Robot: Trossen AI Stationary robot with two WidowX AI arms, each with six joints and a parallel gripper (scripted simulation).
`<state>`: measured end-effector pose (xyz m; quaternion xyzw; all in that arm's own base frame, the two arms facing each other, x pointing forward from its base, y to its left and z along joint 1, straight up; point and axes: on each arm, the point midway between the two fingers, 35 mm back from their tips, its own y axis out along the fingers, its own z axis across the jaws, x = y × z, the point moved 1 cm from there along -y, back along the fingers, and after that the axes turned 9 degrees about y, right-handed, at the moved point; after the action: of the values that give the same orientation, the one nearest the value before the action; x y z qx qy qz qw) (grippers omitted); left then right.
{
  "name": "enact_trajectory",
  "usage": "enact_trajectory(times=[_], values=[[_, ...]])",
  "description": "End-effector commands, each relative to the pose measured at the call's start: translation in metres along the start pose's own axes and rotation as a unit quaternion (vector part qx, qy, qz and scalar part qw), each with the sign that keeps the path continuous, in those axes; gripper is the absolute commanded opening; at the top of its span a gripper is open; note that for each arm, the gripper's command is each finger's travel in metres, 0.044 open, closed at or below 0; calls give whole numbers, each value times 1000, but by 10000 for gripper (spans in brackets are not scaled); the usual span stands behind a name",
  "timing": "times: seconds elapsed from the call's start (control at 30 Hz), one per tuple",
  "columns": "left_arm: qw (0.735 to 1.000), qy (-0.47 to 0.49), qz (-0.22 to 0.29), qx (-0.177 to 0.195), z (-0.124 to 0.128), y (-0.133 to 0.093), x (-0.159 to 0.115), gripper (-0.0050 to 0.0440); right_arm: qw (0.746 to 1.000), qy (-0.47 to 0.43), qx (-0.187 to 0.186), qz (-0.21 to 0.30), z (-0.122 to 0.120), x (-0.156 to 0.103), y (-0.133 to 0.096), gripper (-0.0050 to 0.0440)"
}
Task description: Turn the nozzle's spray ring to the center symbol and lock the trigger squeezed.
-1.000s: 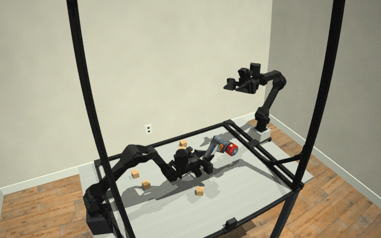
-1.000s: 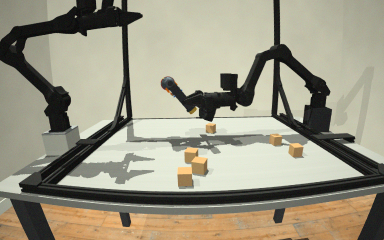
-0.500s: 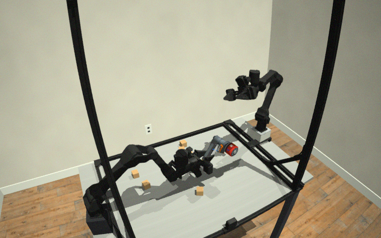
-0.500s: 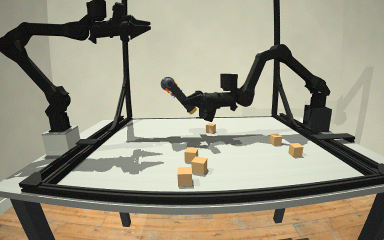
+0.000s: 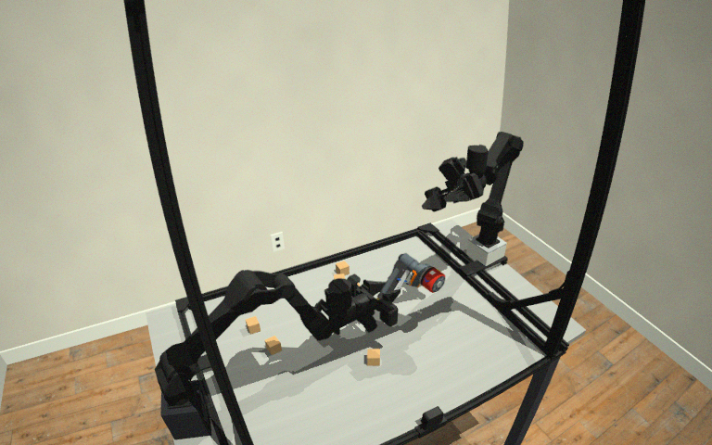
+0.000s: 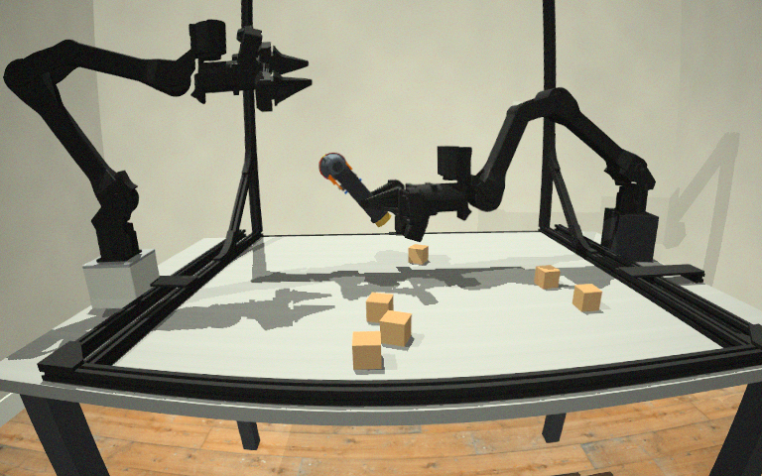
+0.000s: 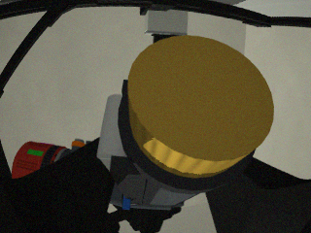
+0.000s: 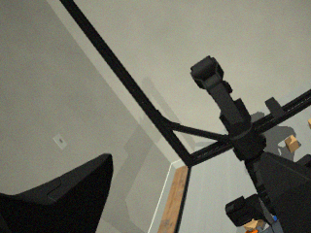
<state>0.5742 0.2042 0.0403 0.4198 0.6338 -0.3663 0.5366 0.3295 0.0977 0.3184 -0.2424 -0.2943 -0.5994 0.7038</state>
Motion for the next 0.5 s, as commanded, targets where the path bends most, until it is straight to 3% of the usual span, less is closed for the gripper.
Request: enact_trajectory(times=[0.0, 0.47], values=[[1000, 0, 7, -2, -1, 1, -4, 0, 1000, 27, -2, 12, -4, -19, 4, 400], [1000, 0, 7, -2, -1, 1, -4, 0, 993, 112, 5, 34, -3, -64, 11, 400]])
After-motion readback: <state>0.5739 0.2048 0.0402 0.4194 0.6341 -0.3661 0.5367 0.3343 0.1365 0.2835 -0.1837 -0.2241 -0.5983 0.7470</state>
